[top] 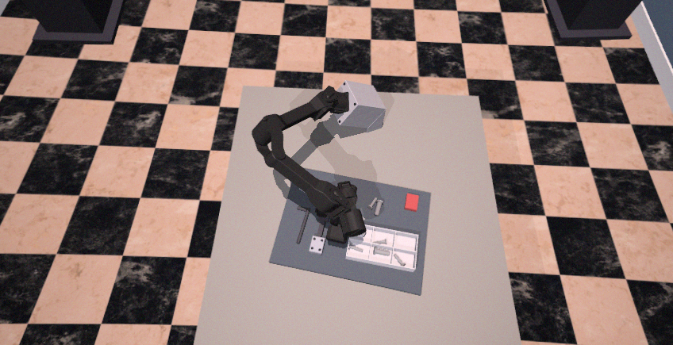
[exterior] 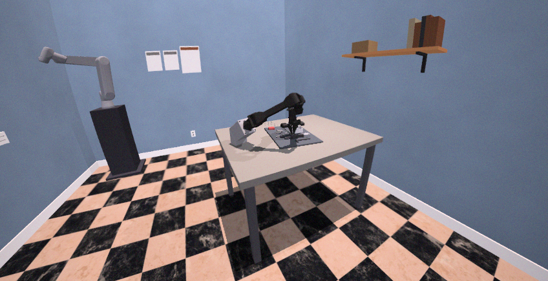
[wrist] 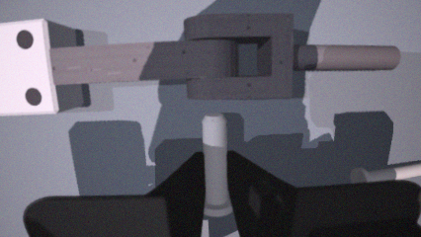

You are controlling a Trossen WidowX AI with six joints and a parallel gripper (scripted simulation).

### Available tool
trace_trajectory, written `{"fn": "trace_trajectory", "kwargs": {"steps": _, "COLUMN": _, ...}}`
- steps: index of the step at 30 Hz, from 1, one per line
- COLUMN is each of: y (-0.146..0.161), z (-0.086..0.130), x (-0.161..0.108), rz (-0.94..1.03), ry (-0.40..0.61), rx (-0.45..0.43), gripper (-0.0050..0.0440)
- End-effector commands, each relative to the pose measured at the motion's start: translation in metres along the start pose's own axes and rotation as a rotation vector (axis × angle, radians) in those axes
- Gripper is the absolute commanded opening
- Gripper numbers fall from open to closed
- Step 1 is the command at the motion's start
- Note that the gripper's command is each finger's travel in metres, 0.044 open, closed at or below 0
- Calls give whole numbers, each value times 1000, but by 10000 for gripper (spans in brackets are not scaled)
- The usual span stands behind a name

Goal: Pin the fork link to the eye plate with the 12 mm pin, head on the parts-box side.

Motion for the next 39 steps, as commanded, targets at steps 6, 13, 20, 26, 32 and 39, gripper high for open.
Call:
{"fn": "trace_trajectory", "kwargs": {"steps": 6, "y": 4, "z": 5, "x": 3, "rz": -12, "ry": 8, "rx": 13, "gripper": -50}}
{"fn": "trace_trajectory", "kwargs": {"steps": 13, "y": 4, "z": 5, "x": 3, "rz": -12, "ry": 8, "rx": 13, "gripper": -50}}
{"fn": "trace_trajectory", "kwargs": {"steps": 20, "y": 4, "z": 5, "x": 3, "rz": -12, "ry": 8, "rx": 13, "gripper": -50}}
{"fn": "trace_trajectory", "kwargs": {"steps": 26, "y": 4, "z": 5, "x": 3, "rz": -12, "ry": 8, "rx": 13, "gripper": -50}}
{"fn": "trace_trajectory", "kwargs": {"steps": 32, "y": 4, "z": 5, "x": 4, "rz": -12, "ry": 9, "rx": 14, "gripper": -50}}
{"fn": "trace_trajectory", "kwargs": {"steps": 39, "y": 3, "z": 5, "x": 6, "rz": -11, "ry": 7, "rx": 11, "gripper": -50}}
Point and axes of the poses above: the point midway between the two fingers, 35 mm back from their tips, its own z axis back along the fingers, its own y axis across the jaws, x = y × z, the point moved 1 cm from there along z, back along the fingers, and after that the axes turned 4 degrees about z, right-handed, at the moved point
